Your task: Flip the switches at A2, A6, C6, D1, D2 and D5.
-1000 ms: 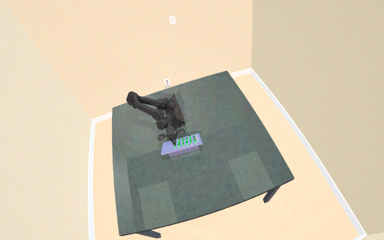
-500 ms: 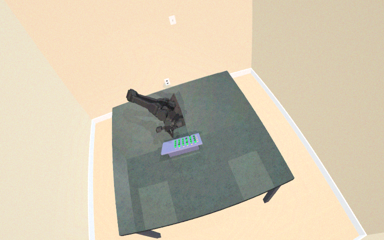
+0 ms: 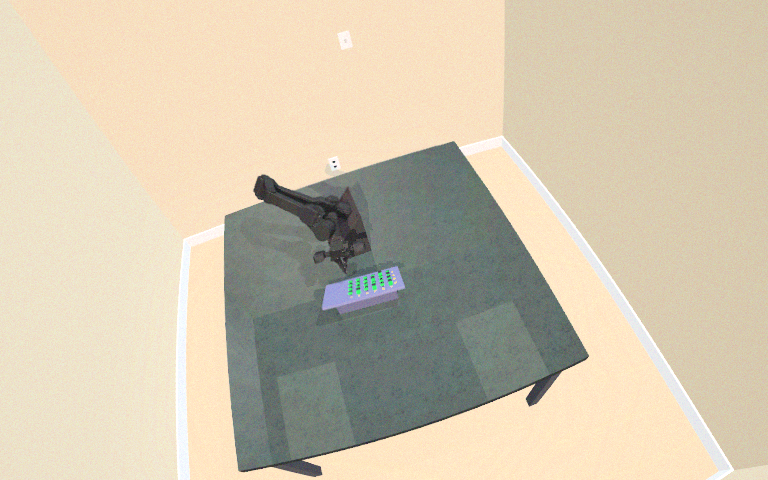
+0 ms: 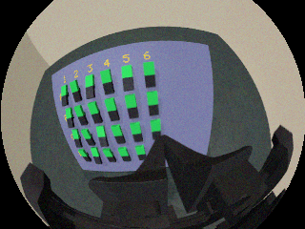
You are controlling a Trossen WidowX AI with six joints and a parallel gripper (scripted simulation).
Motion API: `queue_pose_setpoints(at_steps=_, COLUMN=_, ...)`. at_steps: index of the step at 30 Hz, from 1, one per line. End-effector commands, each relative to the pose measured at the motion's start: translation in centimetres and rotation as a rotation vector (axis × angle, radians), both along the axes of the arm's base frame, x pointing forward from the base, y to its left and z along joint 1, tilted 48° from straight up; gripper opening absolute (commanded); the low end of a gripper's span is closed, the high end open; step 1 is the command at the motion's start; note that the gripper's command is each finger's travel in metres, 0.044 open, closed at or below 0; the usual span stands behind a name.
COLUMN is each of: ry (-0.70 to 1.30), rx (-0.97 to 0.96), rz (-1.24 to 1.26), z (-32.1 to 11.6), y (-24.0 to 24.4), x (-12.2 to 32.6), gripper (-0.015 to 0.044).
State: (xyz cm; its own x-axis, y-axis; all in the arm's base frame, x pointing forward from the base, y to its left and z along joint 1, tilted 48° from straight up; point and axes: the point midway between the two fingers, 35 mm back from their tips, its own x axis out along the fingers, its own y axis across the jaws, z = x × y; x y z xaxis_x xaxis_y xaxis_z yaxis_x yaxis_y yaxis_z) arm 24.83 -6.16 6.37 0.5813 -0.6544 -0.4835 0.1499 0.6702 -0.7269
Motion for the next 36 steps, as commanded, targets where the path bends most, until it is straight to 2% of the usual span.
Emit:
queue_pose_setpoints(at_steps=1, ry=0.025, rx=-0.005, rz=-0.011, z=-1.3, y=-1.6, x=0.7, gripper=0.0000)
queue_pose_setpoints(at_steps=36, ry=0.025, rx=-0.007, rz=-0.012, z=-2.5, y=-3.3, x=2.2, gripper=0.0000)
